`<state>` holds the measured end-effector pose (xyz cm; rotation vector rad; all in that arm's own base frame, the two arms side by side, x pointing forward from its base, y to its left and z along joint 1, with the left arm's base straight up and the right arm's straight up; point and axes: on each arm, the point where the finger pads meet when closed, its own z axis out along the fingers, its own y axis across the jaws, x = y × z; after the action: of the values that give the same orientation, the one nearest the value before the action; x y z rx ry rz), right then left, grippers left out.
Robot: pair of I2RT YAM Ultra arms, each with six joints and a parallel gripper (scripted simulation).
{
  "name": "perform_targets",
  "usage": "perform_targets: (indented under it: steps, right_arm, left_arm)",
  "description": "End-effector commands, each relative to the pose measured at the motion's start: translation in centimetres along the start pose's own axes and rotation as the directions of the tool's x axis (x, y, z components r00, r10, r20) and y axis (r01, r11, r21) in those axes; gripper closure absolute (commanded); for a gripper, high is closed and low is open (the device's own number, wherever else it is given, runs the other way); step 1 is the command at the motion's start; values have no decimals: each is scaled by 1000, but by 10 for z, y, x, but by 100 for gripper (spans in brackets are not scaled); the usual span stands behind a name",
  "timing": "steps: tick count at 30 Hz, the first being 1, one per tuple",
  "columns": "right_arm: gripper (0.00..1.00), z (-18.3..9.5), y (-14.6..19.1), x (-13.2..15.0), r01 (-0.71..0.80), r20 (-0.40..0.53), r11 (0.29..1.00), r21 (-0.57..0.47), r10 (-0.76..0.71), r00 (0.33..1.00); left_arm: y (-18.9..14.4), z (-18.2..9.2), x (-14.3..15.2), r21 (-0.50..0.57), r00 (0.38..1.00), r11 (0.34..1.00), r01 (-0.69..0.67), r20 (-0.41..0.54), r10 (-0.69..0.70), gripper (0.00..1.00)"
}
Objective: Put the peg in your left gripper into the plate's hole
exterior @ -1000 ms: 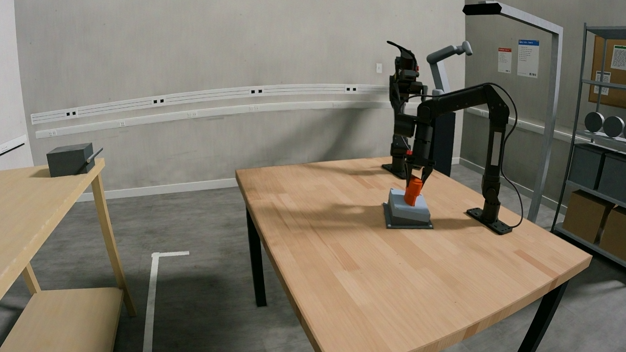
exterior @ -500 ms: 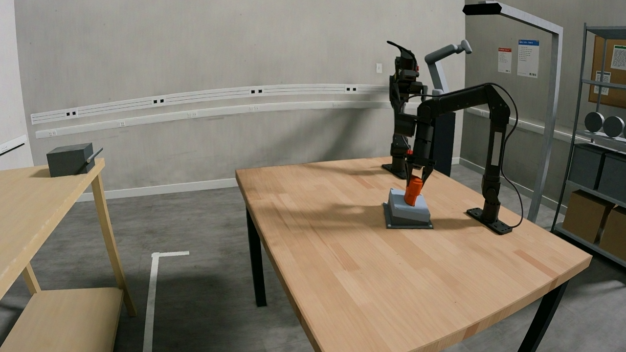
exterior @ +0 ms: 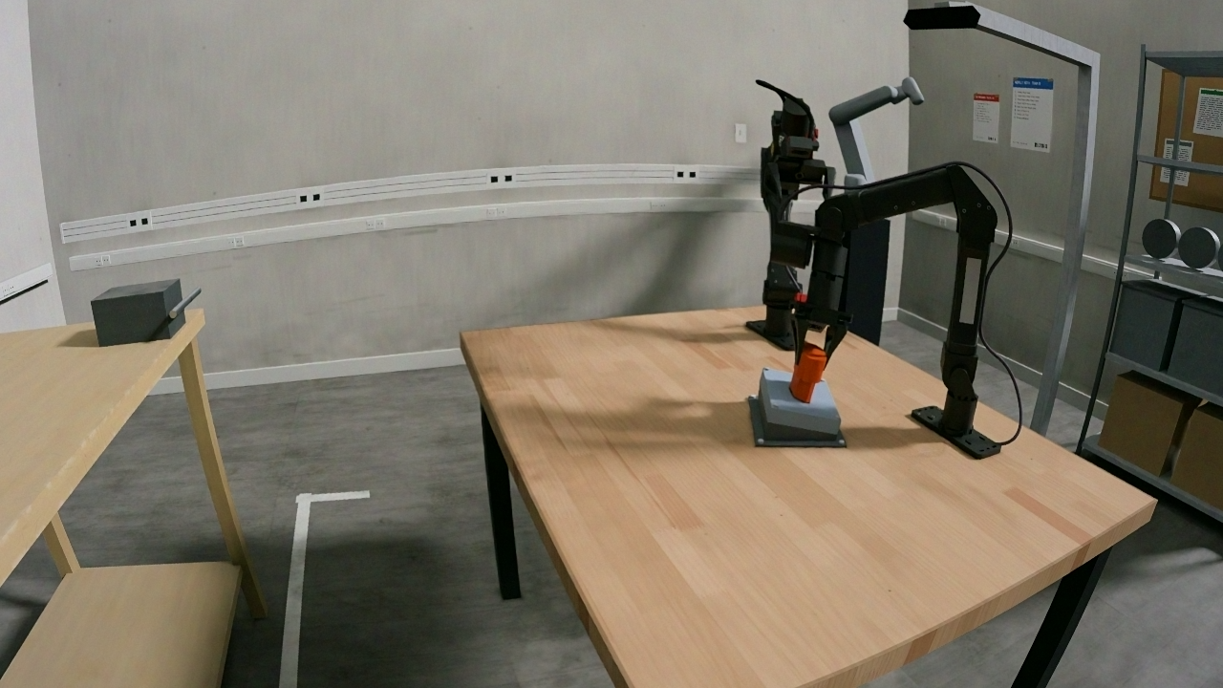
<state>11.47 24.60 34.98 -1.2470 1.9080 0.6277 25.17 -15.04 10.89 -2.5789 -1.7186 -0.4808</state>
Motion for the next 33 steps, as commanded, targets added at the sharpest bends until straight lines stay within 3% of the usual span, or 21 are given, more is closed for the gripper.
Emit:
perform_targets:
  steps: [1,19,25,27,33]
  right_arm:
    - [0,-12,0,-10,0,39,1000,5,0,999]
    - [0,-12,0,-10,0,39,1000,5,0,999]
    - [0,-12,0,-10,0,39,1000,5,0,999]
    - [0,-12,0,-10,0,39,1000,5,0,999]
    - [0,-12,0,-10,0,39,1000,5,0,999]
  left_arm:
    - [7,-4,-1,-22,1000,1000,9,6,-9,61]
    - [0,13,-1,-2,1000,1000,17,5,-17,61]
    - [-3,1,1,29,1000,1000,12,1,-12,61]
    - [7,-5,2,-14,999,999,31,14,-30,61]
    - [7,-5,2,-12,999,999,30,14,-30,61]
